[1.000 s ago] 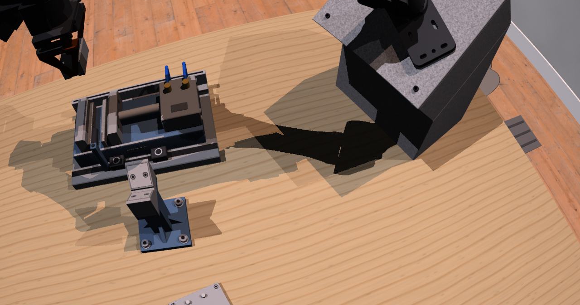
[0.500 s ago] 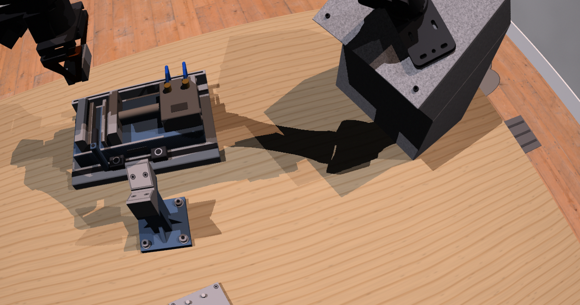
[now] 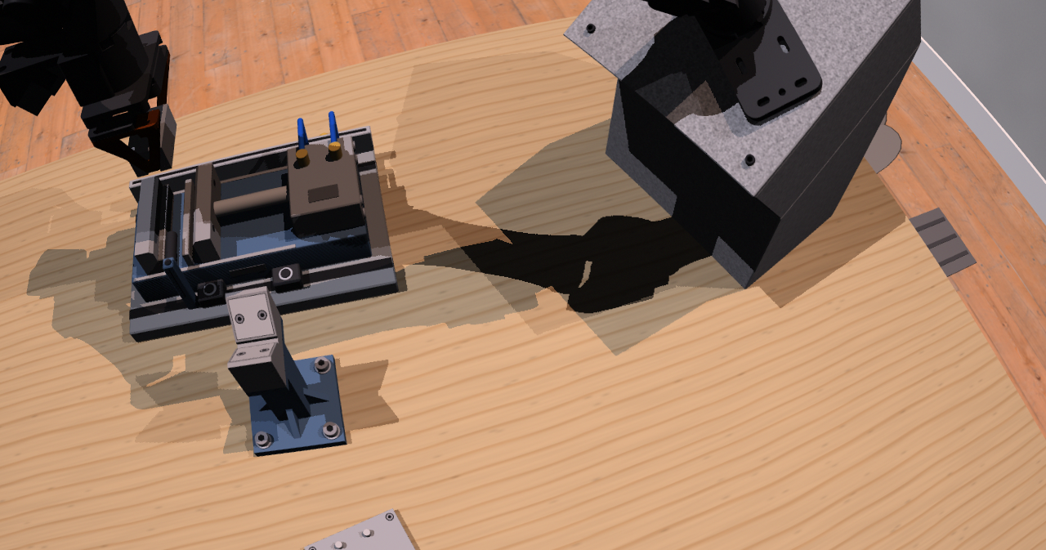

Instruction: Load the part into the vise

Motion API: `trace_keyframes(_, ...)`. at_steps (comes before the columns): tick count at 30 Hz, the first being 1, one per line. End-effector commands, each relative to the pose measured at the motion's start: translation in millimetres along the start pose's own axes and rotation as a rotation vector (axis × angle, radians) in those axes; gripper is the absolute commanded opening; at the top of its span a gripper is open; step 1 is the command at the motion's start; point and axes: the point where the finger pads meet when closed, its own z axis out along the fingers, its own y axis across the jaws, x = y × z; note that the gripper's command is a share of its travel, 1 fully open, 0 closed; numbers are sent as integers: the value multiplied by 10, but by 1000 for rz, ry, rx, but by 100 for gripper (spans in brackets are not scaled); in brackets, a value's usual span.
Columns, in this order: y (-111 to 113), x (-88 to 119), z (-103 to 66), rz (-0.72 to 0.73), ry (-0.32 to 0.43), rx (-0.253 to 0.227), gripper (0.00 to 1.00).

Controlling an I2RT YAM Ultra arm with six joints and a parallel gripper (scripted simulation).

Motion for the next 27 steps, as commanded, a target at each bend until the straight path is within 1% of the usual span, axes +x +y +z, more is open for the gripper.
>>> trace_keyframes(1, -55, -228, -276, -15, -88, 45, 0)
trace_keyframes(5, -41, -229, -183, -17, -84, 41, 0)
trace_keyframes(6, -64, -179, -58, -8, -61, 33, 0)
trace_keyframes(7, -80, -146, 24, -3, -47, 28, 0)
trace_keyframes(8, -81, -141, 45, -2, -45, 28, 0)
trace_keyframes(9, -93, -137, 60, 0, -44, 29, 0)
trace_keyframes(11, -73, -203, -60, -9, -74, 39, 0)
trace_keyframes(12, -79, -208, -62, -8, -76, 41, 0)
trace_keyframes(13, -79, -210, -49, -8, -76, 41, 0)
trace_keyframes(15, -94, -165, 87, -2, -54, 32, 0)
trace_keyframes(21, -84, -204, 66, -7, -67, 35, 0)
trace_keyframes(25, -110, -196, 125, -3, -62, 36, 0)
trace_keyframes(27, -90, -212, 124, -8, -66, 35, 0)
